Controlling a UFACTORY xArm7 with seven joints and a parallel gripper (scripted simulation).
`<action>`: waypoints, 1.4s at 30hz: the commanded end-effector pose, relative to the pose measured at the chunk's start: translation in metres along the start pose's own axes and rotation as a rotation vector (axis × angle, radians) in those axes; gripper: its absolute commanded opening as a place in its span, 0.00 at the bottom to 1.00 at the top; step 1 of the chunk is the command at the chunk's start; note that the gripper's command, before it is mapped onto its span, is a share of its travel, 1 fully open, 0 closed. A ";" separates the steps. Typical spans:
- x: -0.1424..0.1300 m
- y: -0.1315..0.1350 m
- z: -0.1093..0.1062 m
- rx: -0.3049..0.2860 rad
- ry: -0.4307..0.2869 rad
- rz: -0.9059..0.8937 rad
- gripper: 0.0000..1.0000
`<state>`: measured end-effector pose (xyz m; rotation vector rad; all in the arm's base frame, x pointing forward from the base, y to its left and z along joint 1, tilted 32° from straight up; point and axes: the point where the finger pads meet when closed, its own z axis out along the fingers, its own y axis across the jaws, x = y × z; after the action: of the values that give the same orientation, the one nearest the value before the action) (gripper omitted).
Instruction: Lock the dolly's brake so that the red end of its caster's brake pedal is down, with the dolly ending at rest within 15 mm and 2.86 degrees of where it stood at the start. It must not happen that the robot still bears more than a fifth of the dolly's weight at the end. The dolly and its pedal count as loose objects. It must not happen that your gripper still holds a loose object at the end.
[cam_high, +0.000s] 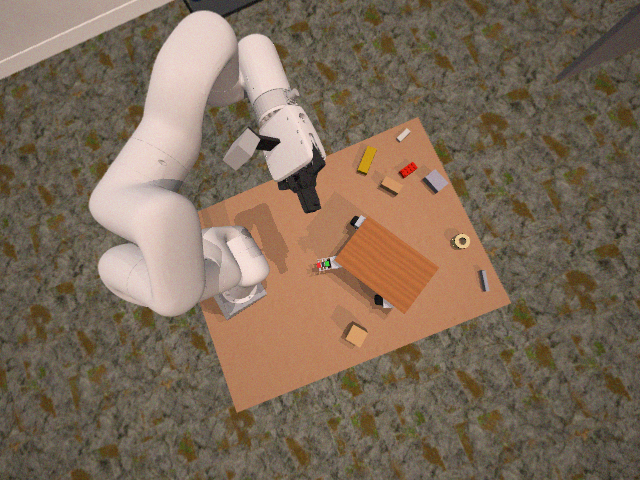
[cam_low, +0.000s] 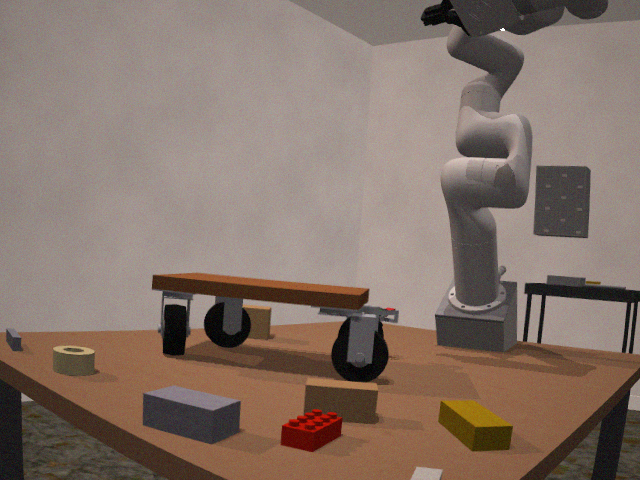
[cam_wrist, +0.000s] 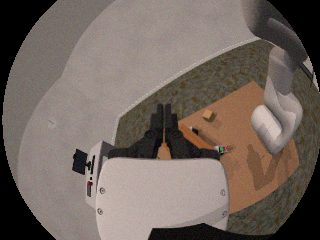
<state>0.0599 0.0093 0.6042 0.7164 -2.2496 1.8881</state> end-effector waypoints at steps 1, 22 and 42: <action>0.009 0.004 0.015 0.008 -0.032 0.012 0.00; 0.009 0.031 0.080 -0.100 -0.181 0.012 0.00; 0.001 0.047 0.109 -0.151 -0.263 0.005 0.00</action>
<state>0.0620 -0.0890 0.5393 0.9836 -2.5116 1.6886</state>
